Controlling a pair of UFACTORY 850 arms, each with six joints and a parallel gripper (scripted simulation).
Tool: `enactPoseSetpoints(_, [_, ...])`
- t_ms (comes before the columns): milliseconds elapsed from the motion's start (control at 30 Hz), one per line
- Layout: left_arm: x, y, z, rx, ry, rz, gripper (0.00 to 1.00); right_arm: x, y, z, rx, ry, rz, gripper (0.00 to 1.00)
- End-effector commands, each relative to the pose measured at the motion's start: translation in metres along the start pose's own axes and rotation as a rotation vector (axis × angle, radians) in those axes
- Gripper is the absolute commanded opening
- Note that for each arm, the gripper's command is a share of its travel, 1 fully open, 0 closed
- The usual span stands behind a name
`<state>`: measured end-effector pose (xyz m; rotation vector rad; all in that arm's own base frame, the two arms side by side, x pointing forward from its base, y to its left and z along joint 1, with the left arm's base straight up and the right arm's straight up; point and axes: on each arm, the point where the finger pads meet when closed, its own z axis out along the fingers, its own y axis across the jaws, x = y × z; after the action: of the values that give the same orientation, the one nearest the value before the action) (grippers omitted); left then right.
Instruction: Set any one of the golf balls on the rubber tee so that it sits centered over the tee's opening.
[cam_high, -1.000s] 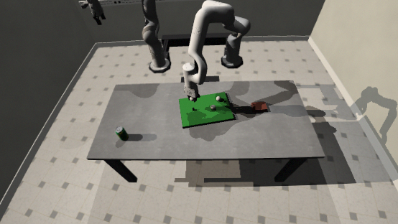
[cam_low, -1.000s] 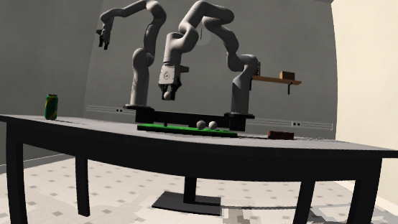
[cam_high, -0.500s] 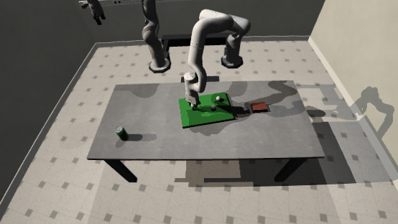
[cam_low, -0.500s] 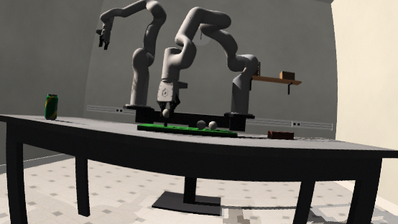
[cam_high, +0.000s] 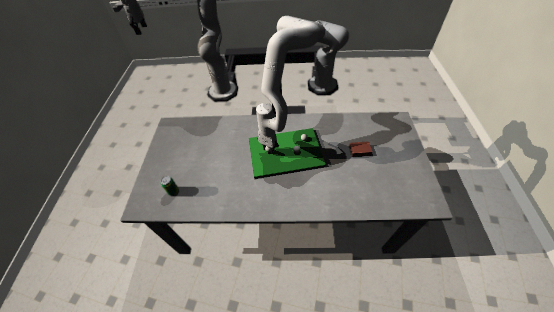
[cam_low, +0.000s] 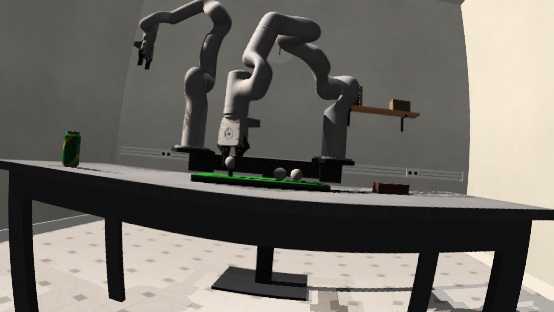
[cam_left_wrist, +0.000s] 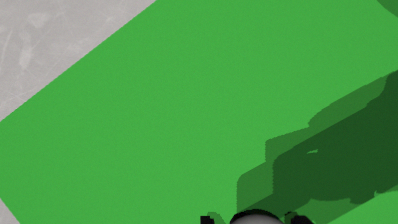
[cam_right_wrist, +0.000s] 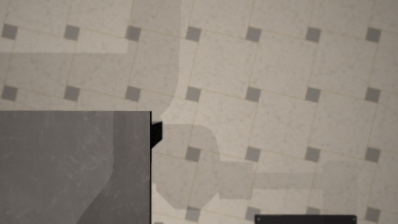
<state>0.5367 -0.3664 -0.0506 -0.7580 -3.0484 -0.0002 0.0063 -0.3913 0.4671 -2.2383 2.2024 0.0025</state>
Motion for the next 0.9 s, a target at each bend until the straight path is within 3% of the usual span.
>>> enactPoseSetpoints(0, [-0.0015, -0.0002, 0.0021, 0.000, -0.002, 0.000, 0.00, 0.0004, 0.0000, -0.0009, 0.000, 0.002, 0.000, 1.00])
enactPoseSetpoints(433, [-0.0015, -0.0002, 0.0022, 0.000, -0.002, 0.000, 0.00, 0.0004, 0.0000, -0.0009, 0.000, 0.002, 0.000, 1.00])
enactPoseSetpoints(467, [-0.0015, -0.0002, 0.0022, 0.000, -0.002, 0.000, 1.00, 0.0004, 0.0000, -0.0009, 0.000, 0.002, 0.000, 1.00])
enactPoseSetpoints(867, [-0.0015, -0.0002, 0.0022, 0.000, -0.002, 0.000, 1.00, 0.0004, 0.0000, -0.0009, 0.000, 0.002, 0.000, 1.00])
